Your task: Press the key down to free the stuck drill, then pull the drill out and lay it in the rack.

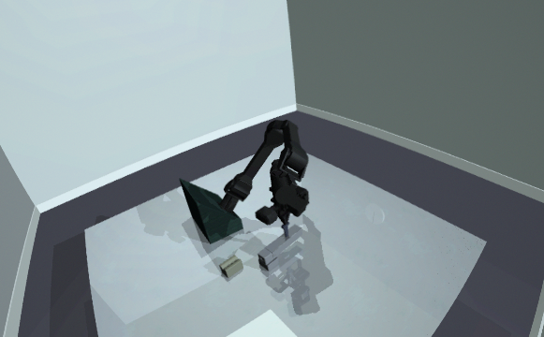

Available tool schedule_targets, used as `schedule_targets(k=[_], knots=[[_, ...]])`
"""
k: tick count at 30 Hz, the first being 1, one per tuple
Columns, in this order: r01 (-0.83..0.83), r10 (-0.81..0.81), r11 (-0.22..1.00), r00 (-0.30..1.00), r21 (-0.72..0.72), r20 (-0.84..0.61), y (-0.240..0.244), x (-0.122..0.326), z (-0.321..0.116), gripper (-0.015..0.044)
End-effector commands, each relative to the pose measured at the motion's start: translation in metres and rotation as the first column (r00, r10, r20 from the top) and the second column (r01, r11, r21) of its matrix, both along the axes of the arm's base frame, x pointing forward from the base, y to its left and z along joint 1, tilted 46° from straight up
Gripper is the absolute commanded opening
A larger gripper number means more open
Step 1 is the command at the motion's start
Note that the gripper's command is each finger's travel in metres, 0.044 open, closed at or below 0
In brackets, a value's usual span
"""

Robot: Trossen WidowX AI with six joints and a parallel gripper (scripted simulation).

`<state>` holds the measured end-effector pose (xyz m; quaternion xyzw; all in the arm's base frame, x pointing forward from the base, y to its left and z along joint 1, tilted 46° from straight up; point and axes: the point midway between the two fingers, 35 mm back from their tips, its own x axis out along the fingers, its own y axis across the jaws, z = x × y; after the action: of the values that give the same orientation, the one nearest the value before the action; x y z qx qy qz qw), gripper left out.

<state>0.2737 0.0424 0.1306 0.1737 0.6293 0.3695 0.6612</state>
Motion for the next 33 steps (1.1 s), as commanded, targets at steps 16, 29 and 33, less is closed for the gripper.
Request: schedule_targets(k=[16, 29, 33], knots=[[-0.011, 0.011, 1.0, 1.0, 0.0, -0.011, 0.0088, -0.0051, -0.0063, 0.0], [-0.011, 0.011, 1.0, 1.0, 0.0, -0.011, 0.0113, -0.0084, -0.009, 0.0], [-0.011, 0.011, 1.0, 1.0, 0.0, -0.011, 0.0124, -0.009, -0.0101, 0.0]])
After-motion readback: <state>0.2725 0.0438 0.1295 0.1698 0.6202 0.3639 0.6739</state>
